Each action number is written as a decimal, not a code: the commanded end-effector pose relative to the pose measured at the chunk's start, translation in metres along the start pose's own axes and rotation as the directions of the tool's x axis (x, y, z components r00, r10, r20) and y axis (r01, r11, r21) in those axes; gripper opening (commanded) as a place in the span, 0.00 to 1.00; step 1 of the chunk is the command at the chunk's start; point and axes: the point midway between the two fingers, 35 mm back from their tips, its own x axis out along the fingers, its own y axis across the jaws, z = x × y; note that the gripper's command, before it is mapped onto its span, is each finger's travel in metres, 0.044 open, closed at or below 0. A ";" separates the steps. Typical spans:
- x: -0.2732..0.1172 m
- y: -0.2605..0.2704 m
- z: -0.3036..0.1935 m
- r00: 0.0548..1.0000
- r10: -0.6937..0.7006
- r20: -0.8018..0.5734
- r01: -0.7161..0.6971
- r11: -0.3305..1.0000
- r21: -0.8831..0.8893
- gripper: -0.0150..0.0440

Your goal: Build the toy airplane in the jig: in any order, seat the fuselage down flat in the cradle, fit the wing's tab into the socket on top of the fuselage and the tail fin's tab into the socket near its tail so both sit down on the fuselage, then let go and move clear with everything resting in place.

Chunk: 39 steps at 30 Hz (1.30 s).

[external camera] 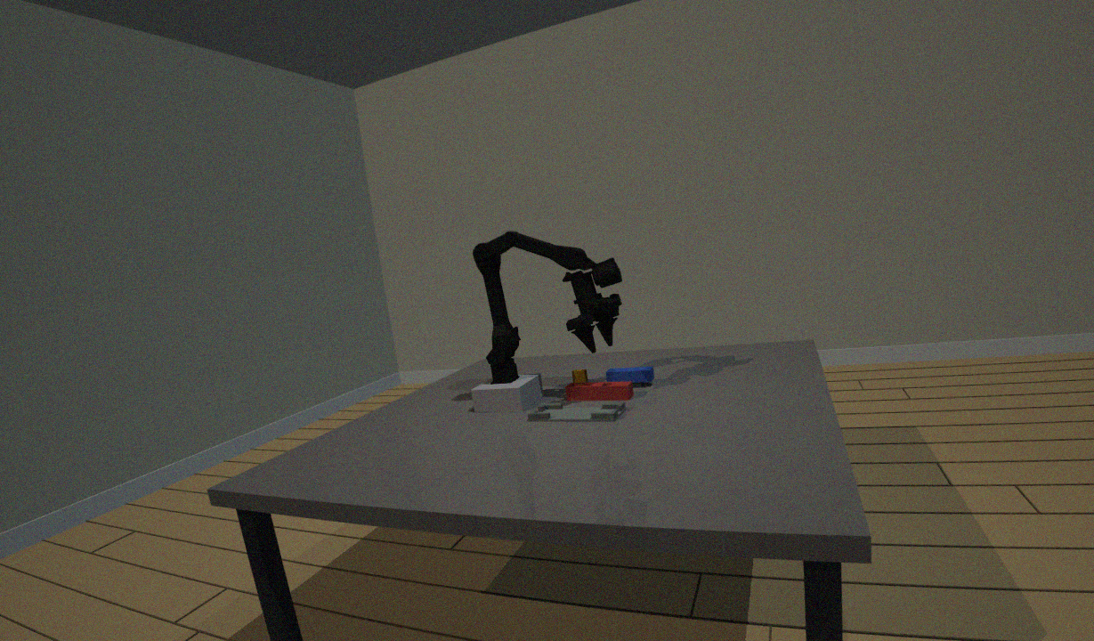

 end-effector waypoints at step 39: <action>0.098 0.007 -0.044 0.978 0.022 -0.209 -0.054 0.987 -0.148 1.00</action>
